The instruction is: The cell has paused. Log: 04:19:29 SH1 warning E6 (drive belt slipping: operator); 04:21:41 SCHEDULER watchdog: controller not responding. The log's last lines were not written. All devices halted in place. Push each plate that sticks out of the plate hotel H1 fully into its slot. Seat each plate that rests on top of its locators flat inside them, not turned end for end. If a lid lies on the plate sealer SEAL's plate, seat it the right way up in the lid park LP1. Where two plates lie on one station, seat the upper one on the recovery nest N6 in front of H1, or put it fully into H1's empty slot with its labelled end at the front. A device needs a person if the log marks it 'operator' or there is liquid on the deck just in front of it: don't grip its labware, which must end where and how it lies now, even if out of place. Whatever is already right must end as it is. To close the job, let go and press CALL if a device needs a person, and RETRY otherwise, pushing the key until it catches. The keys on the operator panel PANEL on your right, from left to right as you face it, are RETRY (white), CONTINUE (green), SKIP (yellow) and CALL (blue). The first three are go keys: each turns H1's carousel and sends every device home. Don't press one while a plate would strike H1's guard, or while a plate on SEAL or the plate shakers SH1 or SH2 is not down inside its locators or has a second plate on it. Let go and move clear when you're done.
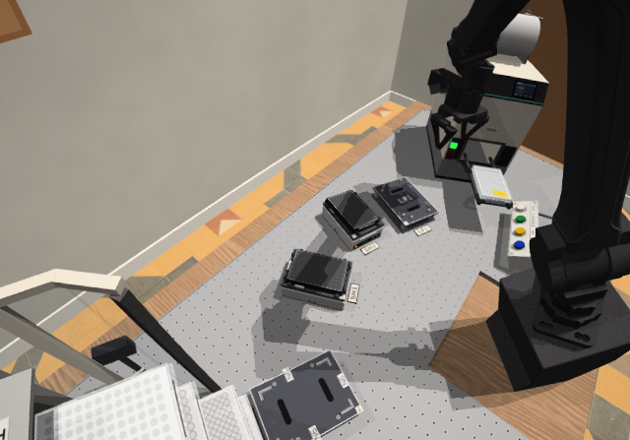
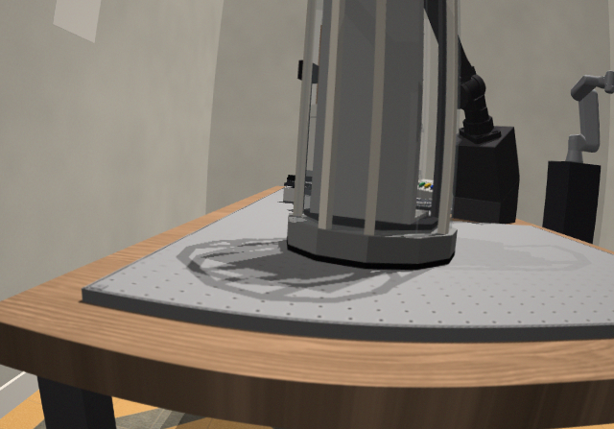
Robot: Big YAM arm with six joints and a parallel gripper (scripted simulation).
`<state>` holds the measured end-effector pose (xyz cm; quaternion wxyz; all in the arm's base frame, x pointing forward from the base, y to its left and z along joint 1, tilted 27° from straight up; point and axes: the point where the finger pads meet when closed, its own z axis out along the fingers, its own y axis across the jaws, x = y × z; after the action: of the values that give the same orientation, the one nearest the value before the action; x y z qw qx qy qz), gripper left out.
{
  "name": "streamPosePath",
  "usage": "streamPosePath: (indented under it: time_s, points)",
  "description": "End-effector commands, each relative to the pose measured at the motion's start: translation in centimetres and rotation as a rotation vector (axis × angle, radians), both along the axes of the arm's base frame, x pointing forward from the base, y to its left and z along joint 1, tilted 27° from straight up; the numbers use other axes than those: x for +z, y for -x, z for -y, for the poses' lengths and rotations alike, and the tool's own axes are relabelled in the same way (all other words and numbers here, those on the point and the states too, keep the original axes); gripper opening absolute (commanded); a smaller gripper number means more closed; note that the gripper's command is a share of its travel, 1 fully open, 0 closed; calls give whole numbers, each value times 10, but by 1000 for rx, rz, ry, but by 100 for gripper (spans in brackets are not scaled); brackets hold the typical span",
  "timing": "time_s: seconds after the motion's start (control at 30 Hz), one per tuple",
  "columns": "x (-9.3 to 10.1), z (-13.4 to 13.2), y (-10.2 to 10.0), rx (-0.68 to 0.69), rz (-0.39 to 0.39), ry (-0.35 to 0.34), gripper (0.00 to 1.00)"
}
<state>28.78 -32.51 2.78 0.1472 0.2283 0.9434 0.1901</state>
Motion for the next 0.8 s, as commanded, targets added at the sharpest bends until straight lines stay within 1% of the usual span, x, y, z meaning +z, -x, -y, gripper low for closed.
streamPosePath:
  time_s: [0.0, 0.07, 0.17, 0.27, 0.3, 0.47, 0.67, 0.73, 0.77]
  points:
    - [30, 12, -21, -191, -30, -21, 100]
    - [34, 10, -27, -250, -45, -45, 100]
    - [36, 8, -30, -254, -46, -47, 100]
    - [39, 0, -36, -165, -19, -10, 100]
    - [38, -5, -36, -116, -9, 4, 100]
    - [34, -29, -37, 28, 17, 35, 100]
    - [43, -43, -48, 18, 13, 28, 100]
    - [43, -43, -48, 18, 13, 28, 100]
    - [45, -37, -44, -14, 9, 24, 100]
